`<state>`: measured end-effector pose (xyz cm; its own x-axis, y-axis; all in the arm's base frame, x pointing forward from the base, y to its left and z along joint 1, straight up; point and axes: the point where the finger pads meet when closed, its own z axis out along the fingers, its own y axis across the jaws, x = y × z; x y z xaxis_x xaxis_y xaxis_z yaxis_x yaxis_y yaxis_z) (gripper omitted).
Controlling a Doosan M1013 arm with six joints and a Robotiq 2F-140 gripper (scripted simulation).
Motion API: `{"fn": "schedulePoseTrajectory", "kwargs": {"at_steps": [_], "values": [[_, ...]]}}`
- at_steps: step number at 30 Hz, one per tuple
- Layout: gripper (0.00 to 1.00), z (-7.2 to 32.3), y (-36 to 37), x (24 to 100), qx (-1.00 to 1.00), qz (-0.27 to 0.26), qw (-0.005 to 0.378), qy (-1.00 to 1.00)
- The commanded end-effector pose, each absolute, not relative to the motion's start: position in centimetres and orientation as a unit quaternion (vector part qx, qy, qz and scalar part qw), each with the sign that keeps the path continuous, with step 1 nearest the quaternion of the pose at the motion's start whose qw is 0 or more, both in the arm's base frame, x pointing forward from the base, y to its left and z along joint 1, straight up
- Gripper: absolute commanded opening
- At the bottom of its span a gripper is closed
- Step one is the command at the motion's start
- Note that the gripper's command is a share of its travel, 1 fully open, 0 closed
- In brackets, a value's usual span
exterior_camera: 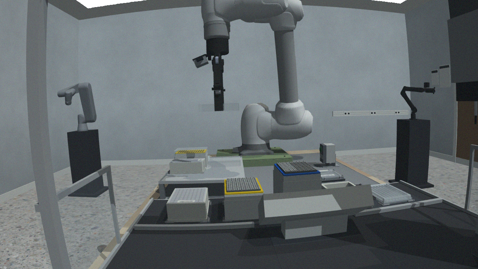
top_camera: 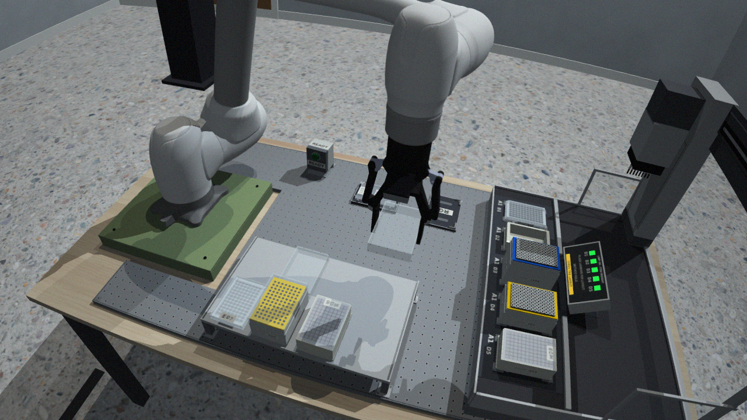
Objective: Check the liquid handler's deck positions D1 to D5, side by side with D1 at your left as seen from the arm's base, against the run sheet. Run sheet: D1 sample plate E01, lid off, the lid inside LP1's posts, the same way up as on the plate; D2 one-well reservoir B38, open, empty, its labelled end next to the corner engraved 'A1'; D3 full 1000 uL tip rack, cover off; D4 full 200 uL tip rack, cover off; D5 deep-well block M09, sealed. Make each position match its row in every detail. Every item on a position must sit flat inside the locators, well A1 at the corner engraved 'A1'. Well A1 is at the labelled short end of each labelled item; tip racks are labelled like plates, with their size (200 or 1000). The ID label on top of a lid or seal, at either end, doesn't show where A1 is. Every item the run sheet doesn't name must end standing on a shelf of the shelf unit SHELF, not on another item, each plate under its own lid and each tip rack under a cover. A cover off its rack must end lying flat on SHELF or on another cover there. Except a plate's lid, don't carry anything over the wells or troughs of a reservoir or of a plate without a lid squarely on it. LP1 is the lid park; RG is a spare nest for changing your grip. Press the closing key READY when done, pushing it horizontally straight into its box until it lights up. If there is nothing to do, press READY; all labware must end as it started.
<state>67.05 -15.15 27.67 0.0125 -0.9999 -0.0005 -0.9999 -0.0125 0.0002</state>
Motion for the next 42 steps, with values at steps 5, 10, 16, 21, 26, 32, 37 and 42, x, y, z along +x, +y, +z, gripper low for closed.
{"fn": "schedulePoseTrajectory", "kwargs": {"at_steps": [5, 10, 16, 21, 26, 32, 37, 42], "values": [[0.1, 26.9, -15.2, 67.1, -0.711, 0.0, 0.001, 0.703], [0.1, 26.1, -15.2, 67.1, -0.711, 0.0, 0.001, 0.703], [0.1, 25.4, -15.1, 67.1, -0.711, 0.0, 0.001, 0.703], [0.1, 24.6, -15.1, 67.1, -0.711, 0.0, 0.001, 0.703], [0.1, 23.8, -15.1, 67.1, -0.711, 0.0, 0.001, 0.703], [0.1, 23.1, -15.1, 67.1, -0.711, 0.0, 0.001, 0.703], [0.1, 22.3, -15.1, 67.1, -0.711, 0.0, 0.001, 0.703], [0.1, 21.4, -15.1, 67.1, -0.711, 0.0, 0.001, 0.703]]}}
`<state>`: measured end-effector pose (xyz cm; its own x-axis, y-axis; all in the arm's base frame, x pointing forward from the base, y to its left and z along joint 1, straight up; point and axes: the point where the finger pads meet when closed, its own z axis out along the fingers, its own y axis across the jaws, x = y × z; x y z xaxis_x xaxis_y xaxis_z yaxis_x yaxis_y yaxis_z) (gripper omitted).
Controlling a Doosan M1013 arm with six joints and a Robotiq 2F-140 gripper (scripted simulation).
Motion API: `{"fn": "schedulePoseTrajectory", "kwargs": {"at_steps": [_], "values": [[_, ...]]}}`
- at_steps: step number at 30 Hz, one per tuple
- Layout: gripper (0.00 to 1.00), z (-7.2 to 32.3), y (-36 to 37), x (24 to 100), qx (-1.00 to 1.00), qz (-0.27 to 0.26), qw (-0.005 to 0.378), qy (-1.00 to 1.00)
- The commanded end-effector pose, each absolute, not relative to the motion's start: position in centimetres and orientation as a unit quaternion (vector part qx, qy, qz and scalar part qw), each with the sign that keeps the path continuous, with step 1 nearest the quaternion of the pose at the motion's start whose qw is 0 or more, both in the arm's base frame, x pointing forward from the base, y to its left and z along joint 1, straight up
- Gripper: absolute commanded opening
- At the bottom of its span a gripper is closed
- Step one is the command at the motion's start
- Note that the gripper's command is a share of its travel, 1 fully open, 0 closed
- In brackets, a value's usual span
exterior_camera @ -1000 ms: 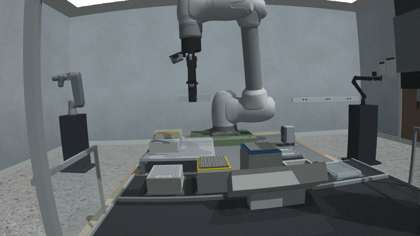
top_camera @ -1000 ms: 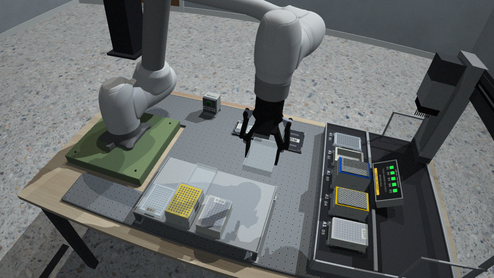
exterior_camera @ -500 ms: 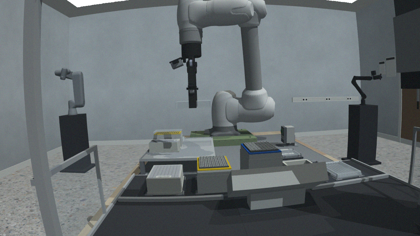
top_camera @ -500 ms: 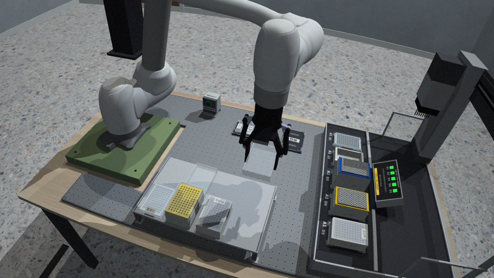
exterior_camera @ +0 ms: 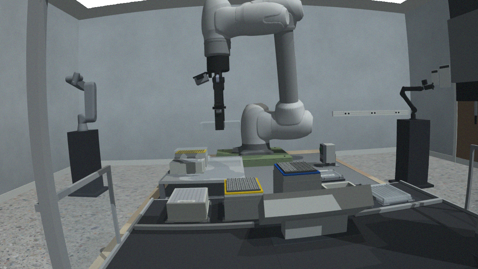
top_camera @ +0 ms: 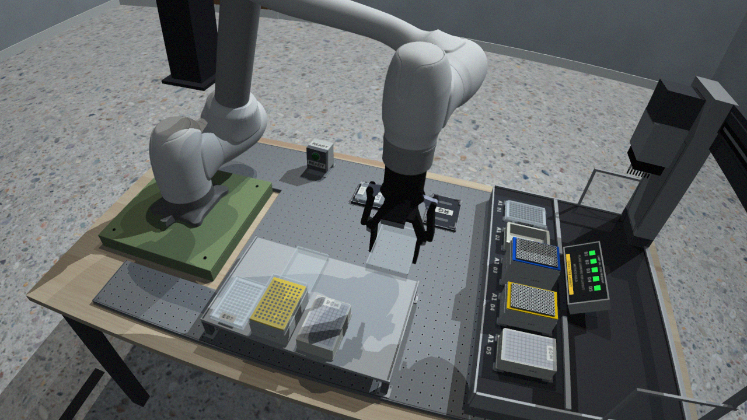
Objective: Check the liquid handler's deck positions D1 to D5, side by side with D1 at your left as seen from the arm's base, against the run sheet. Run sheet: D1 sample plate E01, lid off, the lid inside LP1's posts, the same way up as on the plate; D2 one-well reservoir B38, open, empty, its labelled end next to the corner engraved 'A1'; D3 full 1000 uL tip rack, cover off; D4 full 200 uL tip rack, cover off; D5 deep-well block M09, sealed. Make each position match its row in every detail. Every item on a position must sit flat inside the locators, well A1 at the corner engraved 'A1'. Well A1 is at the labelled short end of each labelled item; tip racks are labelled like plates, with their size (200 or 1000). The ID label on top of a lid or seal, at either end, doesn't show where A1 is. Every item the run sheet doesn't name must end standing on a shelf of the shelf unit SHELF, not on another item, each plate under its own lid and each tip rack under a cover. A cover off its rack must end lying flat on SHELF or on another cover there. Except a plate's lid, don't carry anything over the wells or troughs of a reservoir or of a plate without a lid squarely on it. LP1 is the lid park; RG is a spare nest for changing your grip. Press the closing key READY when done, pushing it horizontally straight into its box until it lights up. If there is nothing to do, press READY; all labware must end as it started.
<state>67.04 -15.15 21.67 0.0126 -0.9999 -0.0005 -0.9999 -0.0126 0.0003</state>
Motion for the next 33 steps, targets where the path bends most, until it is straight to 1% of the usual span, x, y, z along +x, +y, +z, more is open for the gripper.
{"fn": "schedulePoseTrajectory", "kwargs": {"at_steps": [1, 33], "values": [[0.1, 21.3, -15.1, 67.1, -0.711, 0.0, 0.001, 0.703], [0.1, 16.6, -15.1, 67.1, -0.711, 0.0, 0.001, 0.703]]}}
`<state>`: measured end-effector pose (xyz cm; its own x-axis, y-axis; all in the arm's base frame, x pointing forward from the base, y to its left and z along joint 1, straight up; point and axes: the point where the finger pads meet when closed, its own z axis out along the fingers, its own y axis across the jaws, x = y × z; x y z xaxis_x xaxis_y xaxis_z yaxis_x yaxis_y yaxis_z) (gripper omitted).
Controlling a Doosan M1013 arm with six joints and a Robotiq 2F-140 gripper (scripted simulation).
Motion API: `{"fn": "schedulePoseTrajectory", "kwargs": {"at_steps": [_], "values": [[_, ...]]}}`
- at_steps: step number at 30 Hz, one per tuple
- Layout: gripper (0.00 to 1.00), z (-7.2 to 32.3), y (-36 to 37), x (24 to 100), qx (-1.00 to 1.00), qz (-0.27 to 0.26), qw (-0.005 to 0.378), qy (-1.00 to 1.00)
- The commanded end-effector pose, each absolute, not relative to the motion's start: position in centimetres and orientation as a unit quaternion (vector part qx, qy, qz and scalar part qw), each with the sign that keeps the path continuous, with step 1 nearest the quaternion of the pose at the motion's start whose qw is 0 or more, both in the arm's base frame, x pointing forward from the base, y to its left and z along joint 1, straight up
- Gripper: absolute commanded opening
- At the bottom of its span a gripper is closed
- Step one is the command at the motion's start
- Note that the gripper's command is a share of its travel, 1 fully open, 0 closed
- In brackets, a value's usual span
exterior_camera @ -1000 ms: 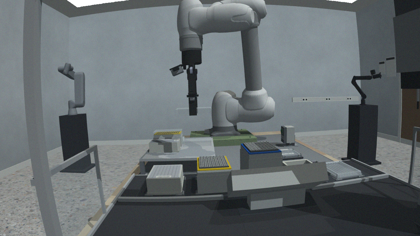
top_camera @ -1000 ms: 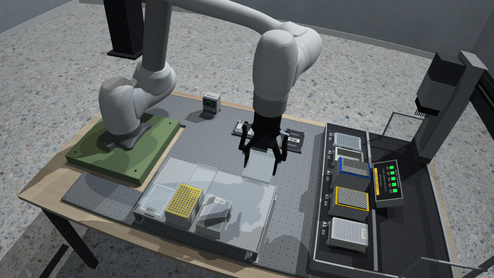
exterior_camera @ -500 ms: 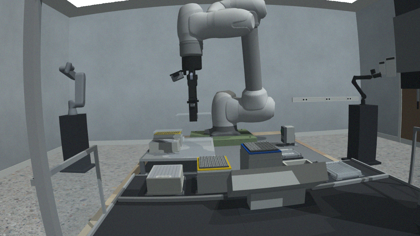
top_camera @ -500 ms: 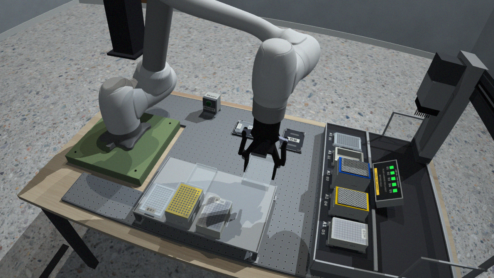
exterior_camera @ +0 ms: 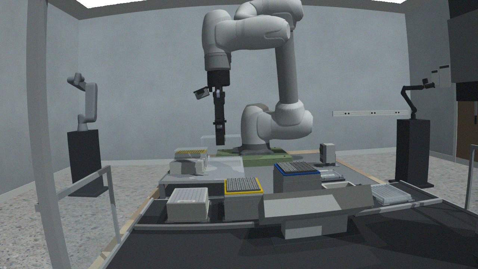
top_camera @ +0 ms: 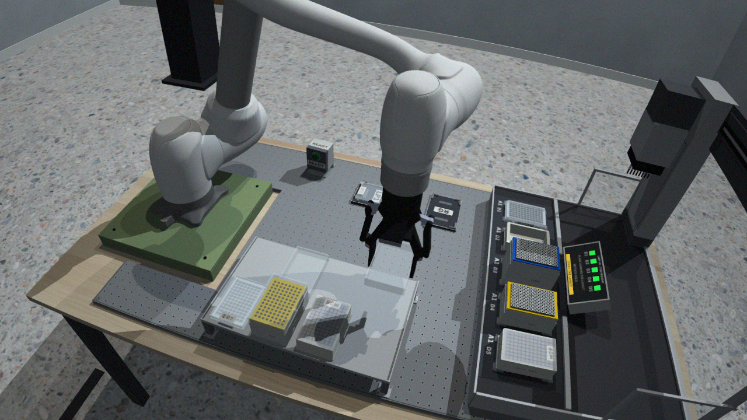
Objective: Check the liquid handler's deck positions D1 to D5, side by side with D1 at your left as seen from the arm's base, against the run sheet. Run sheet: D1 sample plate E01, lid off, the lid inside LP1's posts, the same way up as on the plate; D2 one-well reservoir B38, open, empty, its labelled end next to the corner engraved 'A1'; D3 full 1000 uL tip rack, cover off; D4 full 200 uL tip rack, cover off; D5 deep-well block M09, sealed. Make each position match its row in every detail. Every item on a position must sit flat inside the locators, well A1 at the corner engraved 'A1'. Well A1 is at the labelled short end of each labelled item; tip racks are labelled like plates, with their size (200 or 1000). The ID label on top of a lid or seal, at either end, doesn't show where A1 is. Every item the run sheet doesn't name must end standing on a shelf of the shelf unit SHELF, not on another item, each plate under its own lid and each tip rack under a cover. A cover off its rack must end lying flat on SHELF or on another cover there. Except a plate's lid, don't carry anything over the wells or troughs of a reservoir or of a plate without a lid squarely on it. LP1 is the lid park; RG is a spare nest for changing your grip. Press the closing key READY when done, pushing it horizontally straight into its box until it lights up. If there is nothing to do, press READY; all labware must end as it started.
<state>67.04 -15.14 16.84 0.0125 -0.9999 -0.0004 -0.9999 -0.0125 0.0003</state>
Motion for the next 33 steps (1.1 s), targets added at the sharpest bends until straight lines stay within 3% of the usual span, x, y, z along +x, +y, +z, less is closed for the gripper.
{"fn": "schedulePoseTrajectory", "kwargs": {"at_steps": [1, 33], "values": [[0.1, 16.4, -15.1, 67.1, -0.711, 0.0, 0.001, 0.703], [0.1, 11.8, -15.1, 67.1, -0.711, 0.0, 0.001, 0.703]]}}
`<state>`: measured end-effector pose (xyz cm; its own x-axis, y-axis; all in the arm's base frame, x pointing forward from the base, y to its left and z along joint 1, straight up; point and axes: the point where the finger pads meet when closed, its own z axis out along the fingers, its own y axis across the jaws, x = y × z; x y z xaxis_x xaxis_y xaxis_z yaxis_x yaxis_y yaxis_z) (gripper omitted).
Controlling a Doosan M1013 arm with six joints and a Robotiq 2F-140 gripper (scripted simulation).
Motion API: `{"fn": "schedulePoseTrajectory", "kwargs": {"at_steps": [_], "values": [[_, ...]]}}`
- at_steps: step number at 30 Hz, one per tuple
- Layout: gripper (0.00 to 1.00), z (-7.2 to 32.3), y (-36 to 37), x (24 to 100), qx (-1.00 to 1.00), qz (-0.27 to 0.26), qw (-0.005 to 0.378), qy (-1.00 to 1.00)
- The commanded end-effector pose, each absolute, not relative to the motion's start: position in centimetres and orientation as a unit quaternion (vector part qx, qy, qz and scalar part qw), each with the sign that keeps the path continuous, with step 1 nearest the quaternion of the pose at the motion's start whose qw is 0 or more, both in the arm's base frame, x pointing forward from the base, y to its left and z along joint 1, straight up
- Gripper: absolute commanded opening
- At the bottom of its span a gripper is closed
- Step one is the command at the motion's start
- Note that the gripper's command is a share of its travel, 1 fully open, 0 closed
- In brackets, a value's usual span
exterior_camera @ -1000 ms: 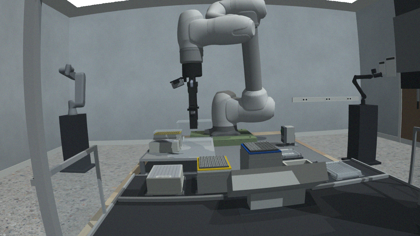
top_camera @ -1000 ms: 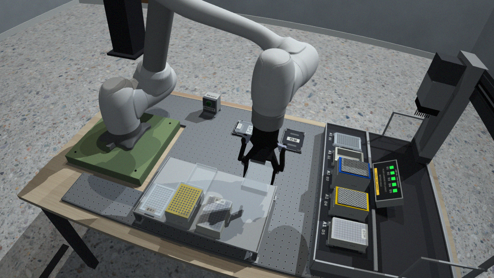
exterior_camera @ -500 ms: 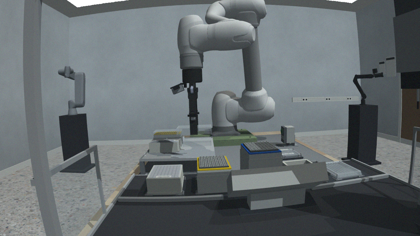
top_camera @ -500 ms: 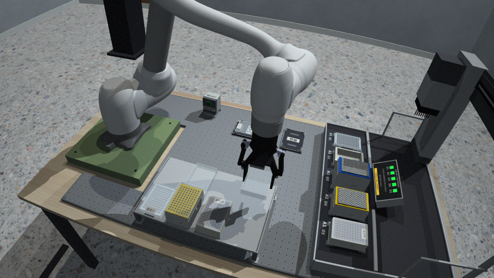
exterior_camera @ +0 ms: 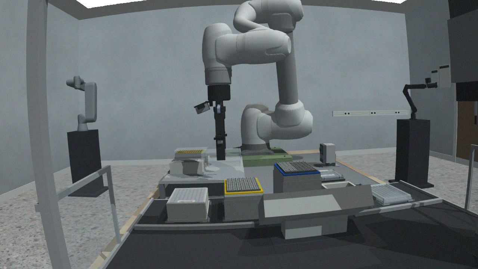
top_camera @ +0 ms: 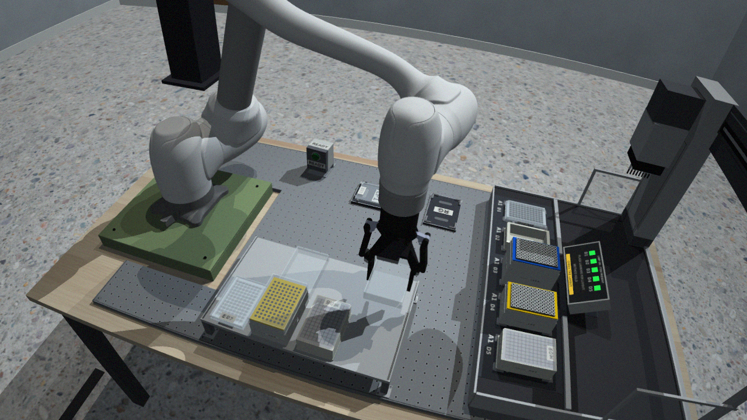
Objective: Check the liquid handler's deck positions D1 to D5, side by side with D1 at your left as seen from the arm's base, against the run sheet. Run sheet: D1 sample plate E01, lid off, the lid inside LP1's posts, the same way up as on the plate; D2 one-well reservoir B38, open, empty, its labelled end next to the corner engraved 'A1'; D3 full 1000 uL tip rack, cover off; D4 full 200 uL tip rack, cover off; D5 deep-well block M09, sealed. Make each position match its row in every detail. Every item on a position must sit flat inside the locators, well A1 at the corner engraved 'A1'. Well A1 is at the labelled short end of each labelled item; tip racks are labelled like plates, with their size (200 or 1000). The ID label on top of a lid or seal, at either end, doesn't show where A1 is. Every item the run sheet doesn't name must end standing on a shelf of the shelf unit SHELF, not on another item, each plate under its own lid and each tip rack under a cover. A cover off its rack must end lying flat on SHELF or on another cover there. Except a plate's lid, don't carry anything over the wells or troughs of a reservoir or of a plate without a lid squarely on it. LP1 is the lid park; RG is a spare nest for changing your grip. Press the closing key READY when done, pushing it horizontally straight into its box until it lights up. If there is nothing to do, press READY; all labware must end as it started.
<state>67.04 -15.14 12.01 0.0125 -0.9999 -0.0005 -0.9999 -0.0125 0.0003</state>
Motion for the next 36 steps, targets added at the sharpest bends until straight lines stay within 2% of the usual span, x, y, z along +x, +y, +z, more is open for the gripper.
{"fn": "schedulePoseTrajectory", "kwargs": {"at_steps": [1, 36], "values": [[0.1, 11.6, -15.1, 67.1, -0.711, 0.0, 0.001, 0.703], [0.1, 6.7, -15.1, 67.1, -0.711, 0.0, 0.001, 0.703]]}}
